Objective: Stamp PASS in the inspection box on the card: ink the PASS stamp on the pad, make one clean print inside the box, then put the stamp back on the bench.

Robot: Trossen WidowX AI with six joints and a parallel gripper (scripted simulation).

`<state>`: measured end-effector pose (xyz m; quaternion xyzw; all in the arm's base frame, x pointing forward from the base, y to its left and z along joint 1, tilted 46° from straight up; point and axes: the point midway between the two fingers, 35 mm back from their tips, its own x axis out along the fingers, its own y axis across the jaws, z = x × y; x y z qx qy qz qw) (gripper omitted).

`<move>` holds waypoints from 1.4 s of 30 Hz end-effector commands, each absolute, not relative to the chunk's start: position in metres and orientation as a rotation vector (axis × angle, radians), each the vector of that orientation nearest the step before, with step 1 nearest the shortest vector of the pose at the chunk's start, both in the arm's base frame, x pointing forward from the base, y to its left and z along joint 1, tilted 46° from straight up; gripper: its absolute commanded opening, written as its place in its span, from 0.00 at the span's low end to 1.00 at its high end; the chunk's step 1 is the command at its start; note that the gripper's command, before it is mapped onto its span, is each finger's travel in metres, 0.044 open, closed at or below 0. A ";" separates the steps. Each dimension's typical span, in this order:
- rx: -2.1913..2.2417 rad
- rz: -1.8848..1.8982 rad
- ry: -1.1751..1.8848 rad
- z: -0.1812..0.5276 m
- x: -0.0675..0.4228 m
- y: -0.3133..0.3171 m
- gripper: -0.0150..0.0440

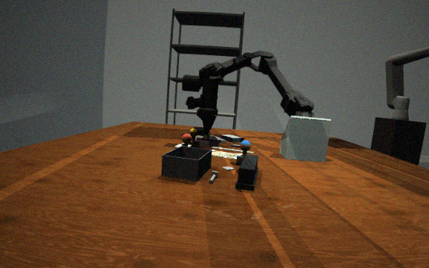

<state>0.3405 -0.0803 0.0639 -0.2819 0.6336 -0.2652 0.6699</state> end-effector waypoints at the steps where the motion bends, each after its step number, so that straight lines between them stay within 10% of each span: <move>1: -0.637 -0.605 1.432 0.063 0.340 -0.084 0.25; 42: -0.636 -0.604 1.432 0.076 0.339 -0.070 0.25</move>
